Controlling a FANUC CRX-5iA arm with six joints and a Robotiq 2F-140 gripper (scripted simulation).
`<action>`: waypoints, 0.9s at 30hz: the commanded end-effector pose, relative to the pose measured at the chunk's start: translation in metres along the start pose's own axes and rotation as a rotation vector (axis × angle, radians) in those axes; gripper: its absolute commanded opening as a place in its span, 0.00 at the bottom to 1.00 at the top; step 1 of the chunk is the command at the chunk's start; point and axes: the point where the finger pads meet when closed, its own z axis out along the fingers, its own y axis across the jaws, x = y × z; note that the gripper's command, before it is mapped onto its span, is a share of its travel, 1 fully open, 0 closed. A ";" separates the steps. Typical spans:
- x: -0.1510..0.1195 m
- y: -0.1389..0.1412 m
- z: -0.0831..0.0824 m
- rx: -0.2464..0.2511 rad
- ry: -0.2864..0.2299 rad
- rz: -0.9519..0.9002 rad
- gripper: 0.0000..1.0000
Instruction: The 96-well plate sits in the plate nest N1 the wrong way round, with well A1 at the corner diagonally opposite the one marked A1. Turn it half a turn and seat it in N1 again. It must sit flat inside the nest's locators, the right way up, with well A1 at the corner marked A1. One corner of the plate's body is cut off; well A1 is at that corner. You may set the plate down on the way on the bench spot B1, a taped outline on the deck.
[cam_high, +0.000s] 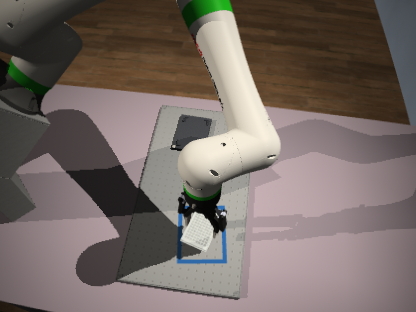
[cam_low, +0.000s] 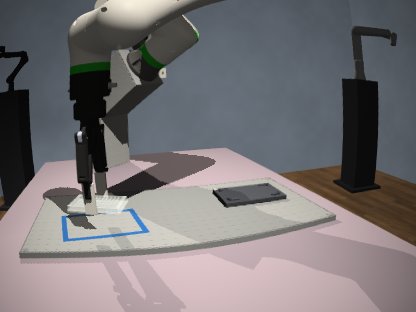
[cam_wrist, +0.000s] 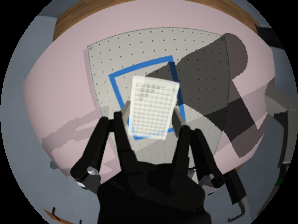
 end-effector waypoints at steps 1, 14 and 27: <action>0.000 0.000 -0.006 0.000 0.000 0.000 0.00; 0.000 0.000 -0.022 0.000 0.000 0.000 0.00; 0.000 0.000 -0.022 0.000 0.000 0.000 0.00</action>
